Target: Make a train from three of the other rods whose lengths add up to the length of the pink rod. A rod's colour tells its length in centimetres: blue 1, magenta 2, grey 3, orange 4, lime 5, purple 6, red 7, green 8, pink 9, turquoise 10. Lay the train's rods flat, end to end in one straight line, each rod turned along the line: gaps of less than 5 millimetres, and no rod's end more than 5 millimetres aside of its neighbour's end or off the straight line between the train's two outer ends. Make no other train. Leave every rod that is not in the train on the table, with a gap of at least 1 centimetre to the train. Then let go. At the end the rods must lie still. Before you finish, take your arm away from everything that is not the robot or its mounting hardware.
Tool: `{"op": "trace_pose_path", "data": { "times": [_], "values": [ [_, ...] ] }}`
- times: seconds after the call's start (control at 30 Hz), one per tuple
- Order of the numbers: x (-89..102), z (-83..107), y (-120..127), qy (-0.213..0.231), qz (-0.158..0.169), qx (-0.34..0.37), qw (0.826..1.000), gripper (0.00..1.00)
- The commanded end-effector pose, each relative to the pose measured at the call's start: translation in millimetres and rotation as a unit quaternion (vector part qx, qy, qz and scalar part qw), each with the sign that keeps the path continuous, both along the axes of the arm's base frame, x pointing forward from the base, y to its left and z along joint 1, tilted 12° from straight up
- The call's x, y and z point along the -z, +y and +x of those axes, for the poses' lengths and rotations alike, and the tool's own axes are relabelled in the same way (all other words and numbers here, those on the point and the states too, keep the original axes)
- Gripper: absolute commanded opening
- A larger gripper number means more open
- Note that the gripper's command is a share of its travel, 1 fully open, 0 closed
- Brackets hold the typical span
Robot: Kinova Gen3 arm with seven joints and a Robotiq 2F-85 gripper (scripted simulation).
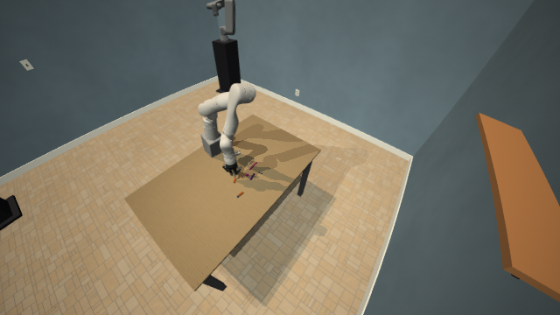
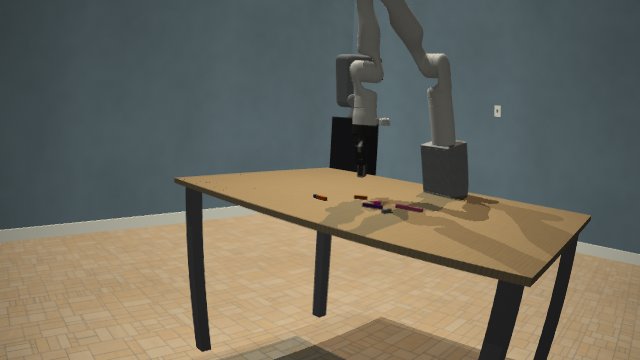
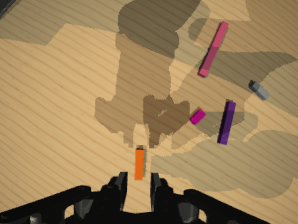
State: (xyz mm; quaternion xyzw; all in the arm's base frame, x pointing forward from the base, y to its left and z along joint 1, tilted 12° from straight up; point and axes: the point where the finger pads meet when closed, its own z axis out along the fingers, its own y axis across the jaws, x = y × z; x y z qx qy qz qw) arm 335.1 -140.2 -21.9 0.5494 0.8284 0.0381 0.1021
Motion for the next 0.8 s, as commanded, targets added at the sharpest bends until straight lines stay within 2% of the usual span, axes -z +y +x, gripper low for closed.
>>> {"op": "trace_pose_path", "data": {
  "times": [0.0, 0.77],
  "values": [
    [2.4, -0.4, 0, 0.001, 0.0, 0.0, 1.0, 0.24],
    [29.1, 4.6, -1, 0.001, 0.0, 0.0, 1.0, 0.24]
  ]
}}
